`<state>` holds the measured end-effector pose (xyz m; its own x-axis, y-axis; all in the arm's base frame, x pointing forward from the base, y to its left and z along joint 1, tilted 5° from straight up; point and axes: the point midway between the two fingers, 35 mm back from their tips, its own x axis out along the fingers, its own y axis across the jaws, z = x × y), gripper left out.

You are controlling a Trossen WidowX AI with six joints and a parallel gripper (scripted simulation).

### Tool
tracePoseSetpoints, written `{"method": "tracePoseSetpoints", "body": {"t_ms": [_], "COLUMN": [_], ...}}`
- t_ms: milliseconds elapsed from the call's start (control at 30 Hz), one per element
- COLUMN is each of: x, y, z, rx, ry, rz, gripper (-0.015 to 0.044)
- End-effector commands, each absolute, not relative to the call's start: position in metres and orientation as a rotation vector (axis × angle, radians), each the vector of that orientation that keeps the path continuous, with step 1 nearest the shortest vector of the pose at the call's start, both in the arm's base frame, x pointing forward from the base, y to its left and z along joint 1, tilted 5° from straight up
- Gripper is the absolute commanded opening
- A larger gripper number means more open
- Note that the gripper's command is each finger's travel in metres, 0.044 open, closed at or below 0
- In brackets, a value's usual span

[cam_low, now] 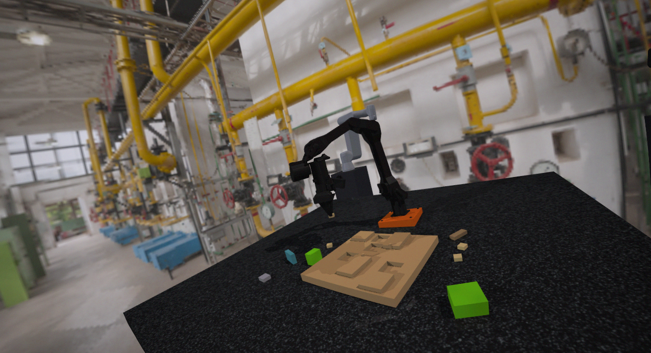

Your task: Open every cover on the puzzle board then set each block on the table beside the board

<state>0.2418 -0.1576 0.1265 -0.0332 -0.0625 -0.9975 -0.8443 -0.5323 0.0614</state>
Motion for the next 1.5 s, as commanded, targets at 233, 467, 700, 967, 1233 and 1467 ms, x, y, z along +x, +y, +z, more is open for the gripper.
{"method": "tracePoseSetpoints", "body": {"t_ms": [233,467,700,967,1233,1467], "x": [0.214,0.215,0.216,0.216,0.216,0.216], "y": [-0.17,-0.172,-0.174,-0.176,-0.177,-0.178], "z": [0.127,0.116,0.105,0.092,0.079,0.067], "rx": [-1.638,-1.638,-1.638,-1.638,-1.638,-1.638], "ry": [0.971,0.971,0.971,0.971,0.971,0.971], "rz": [1.632,1.632,1.632,1.632,1.632,1.632], "gripper": [0.008,0.008,0.008,0.008,0.008,0.008]}}
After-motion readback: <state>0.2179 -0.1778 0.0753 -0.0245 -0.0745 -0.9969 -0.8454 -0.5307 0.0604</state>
